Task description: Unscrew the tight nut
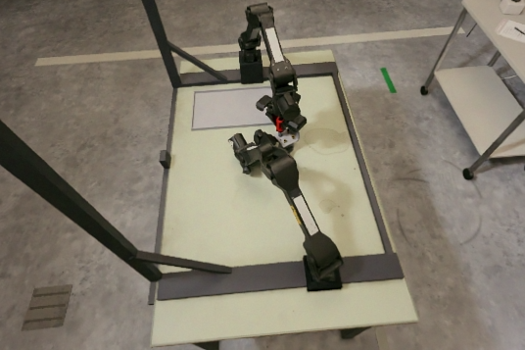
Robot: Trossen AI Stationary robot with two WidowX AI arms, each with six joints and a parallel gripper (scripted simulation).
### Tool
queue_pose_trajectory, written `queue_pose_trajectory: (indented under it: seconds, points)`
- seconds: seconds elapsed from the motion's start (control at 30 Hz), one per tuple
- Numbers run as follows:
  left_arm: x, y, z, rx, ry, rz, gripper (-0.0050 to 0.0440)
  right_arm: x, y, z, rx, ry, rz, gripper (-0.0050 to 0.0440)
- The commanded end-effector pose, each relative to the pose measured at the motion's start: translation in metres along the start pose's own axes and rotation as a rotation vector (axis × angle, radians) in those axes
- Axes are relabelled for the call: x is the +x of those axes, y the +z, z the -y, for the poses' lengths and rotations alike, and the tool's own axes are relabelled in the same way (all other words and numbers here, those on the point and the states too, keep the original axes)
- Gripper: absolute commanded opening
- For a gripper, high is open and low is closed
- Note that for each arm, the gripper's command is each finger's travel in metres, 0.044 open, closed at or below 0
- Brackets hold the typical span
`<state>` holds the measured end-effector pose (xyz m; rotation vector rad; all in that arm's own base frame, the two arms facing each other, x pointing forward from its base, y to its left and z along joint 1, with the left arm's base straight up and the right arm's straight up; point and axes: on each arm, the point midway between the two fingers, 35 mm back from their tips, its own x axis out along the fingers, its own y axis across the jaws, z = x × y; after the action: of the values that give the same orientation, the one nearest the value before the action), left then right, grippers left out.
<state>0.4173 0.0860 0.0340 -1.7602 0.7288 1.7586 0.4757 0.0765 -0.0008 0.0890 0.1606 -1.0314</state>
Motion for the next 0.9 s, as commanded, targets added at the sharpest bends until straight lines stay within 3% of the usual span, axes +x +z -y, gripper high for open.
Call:
queue_pose_trajectory:
  seconds: [0.0,0.57,0.6,0.87]
  points:
    - [-0.0125,-0.0033,0.0034,-0.007,-0.029,-0.02,0.013,-0.0025,0.0229,-0.0052,0.051,0.007,0.005,0.0245]
    - [-0.0125,-0.0034,0.0034,-0.007,-0.029,-0.02,0.013,-0.0025,0.0229,-0.0052,0.051,0.007,0.005,0.0245]
    - [-0.0125,-0.0034,0.0034,-0.007,-0.029,-0.02,0.025,-0.0025,0.0229,-0.0052,0.051,0.007,0.005,0.0245]
    - [-0.0125,-0.0034,0.0034,-0.007,-0.029,-0.02,0.025,-0.0025,0.0229,-0.0052,0.051,0.007,0.005,0.0245]
